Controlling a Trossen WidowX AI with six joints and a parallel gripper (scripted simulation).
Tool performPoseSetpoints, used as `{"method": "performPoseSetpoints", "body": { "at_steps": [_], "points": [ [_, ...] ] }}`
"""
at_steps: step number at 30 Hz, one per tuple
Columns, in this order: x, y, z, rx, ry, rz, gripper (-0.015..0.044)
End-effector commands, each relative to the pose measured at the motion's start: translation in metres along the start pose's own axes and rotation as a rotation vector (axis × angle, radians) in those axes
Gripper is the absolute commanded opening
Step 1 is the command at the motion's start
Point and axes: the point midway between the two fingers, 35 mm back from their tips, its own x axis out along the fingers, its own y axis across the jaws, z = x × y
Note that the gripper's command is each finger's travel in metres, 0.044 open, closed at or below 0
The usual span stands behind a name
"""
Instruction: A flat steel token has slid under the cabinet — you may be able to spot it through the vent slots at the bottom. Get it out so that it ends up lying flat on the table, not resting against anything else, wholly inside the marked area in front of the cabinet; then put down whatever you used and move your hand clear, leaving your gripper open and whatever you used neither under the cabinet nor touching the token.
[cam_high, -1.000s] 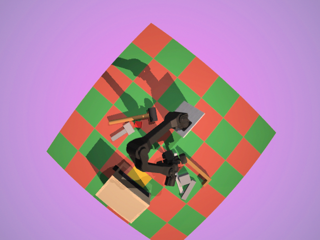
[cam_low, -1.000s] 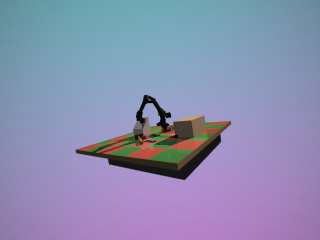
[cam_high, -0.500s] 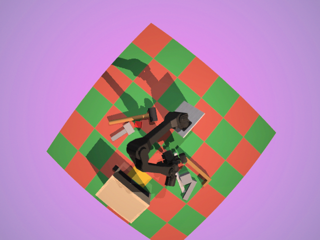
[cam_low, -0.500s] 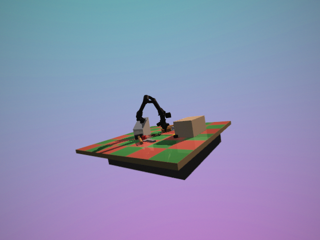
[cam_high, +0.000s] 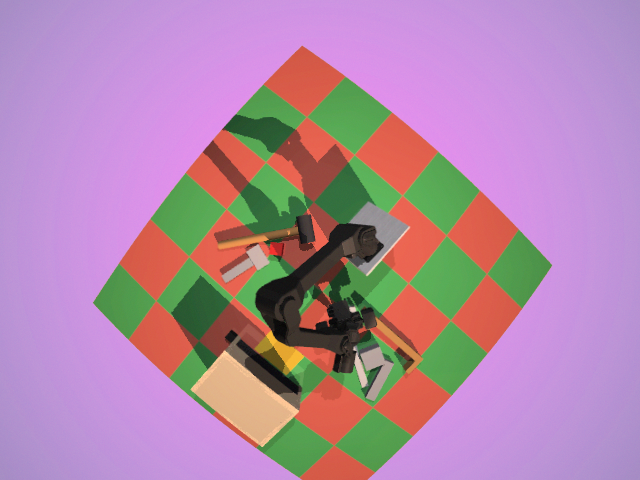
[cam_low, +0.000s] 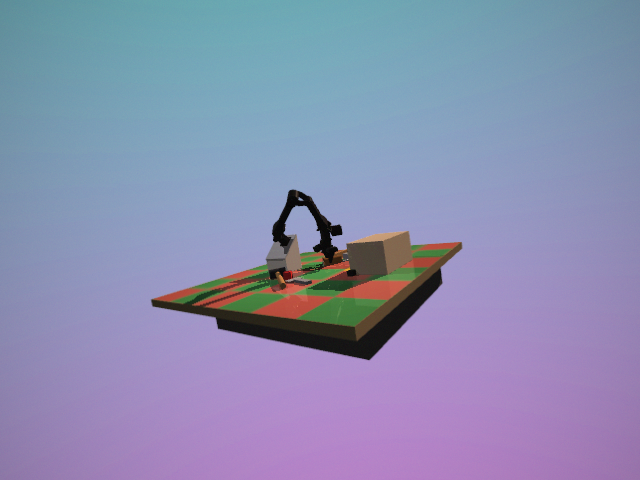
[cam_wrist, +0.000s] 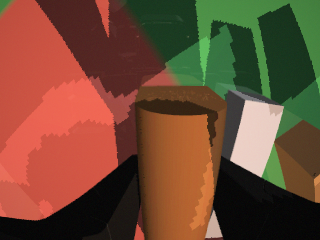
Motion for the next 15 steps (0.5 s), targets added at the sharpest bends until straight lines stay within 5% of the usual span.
{"method": "performPoseSetpoints", "body": {
  "at_steps": [1,15],
  "points": [
    [-0.0014,0.0022,-0.0052,0.047,0.007,0.009,0.0],
    [-0.0015,-0.0019,-0.0107,0.135,0.008,0.008,0.0]
  ]
}}
